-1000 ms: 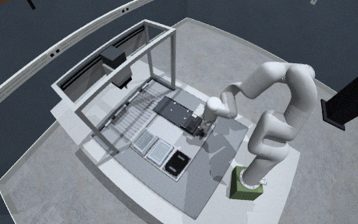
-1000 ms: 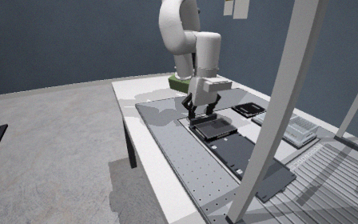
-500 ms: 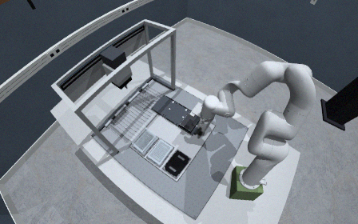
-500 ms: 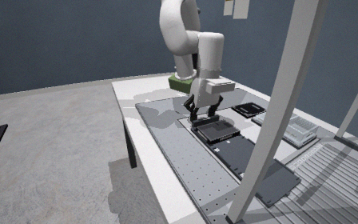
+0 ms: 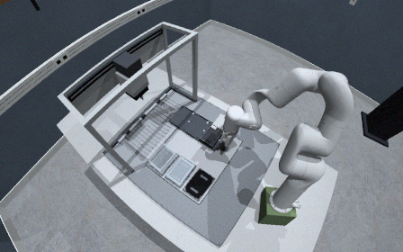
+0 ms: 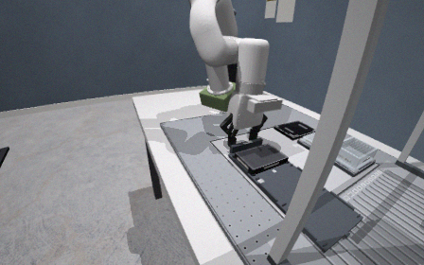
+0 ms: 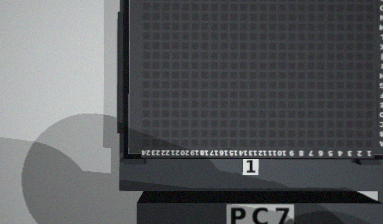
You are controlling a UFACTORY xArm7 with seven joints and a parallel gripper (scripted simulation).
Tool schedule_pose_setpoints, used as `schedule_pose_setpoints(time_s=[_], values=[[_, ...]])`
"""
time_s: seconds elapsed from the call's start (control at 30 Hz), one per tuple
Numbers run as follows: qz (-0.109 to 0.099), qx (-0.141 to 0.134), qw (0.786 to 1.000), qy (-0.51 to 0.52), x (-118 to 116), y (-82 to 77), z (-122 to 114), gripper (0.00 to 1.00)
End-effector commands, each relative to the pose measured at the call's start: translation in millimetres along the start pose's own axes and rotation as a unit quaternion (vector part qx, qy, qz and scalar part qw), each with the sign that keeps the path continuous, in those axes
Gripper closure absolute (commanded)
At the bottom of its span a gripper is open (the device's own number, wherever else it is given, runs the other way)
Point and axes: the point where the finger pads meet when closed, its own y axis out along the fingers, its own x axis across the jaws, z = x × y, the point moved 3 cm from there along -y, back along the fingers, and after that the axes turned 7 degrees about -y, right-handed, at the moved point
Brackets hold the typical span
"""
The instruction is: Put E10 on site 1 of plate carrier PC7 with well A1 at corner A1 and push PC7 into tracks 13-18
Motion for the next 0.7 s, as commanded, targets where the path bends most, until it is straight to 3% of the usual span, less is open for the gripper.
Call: schedule_pose_setpoints(time_s=[0.0,0.67], values=[[-0.001,0.002,1.000,-0.001,1,-0.9,6,0.18],[-0.001,0.002,1.000,-0.001,3,-1.0,23,0.18]])
